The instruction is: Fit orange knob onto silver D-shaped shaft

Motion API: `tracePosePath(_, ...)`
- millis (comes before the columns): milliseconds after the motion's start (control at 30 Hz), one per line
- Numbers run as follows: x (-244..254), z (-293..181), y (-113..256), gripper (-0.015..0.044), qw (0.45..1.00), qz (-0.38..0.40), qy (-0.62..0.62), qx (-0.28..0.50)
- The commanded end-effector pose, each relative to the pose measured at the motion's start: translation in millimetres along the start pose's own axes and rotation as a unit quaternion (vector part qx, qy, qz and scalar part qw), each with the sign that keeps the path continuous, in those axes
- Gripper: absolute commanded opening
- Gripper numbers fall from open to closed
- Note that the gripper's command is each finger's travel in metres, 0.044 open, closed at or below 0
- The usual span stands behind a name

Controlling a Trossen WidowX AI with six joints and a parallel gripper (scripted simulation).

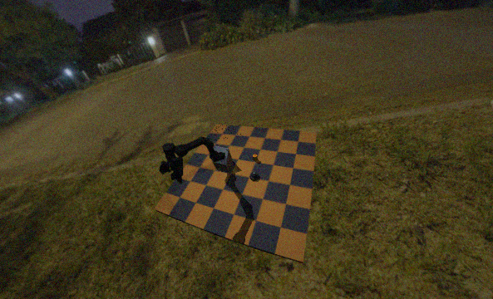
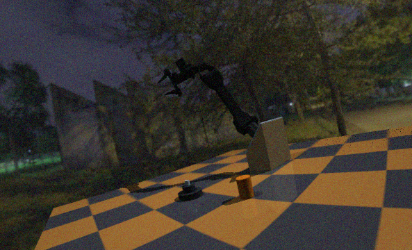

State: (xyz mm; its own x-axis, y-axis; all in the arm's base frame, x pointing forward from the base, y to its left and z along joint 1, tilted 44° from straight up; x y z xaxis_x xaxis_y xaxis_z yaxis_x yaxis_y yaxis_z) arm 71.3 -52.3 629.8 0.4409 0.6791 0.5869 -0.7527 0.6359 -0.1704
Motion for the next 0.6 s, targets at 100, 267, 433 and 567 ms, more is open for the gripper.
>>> tracePosePath(100,-2.9,0.6,-0.5,0.0440,1.000,0.017,-0.001,0.009)
tracePosePath(267,-34.9,17.4,-13.2,0.0440,0.996,0.049,-0.077,0.014)
tracePosePath(433,-74.1,27.6,-38.9,0.0440,0.983,0.059,-0.171,0.018)
tracePosePath(567,-106.1,25.0,-68.5,0.0440,0.968,0.052,-0.245,0.029)
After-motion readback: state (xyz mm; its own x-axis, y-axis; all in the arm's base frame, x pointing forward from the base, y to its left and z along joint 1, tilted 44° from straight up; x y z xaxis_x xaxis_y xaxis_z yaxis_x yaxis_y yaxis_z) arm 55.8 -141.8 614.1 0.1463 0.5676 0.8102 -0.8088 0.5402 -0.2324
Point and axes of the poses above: the point midway between the two fingers, 35 mm back from their tips, its own y axis back along the fingers, its own x axis across the jaws, z = x × y, the point moved 6 cm from there along y, back along the fingers, and after that the axes turned 9 degrees about -y, right-handed, at the moved point
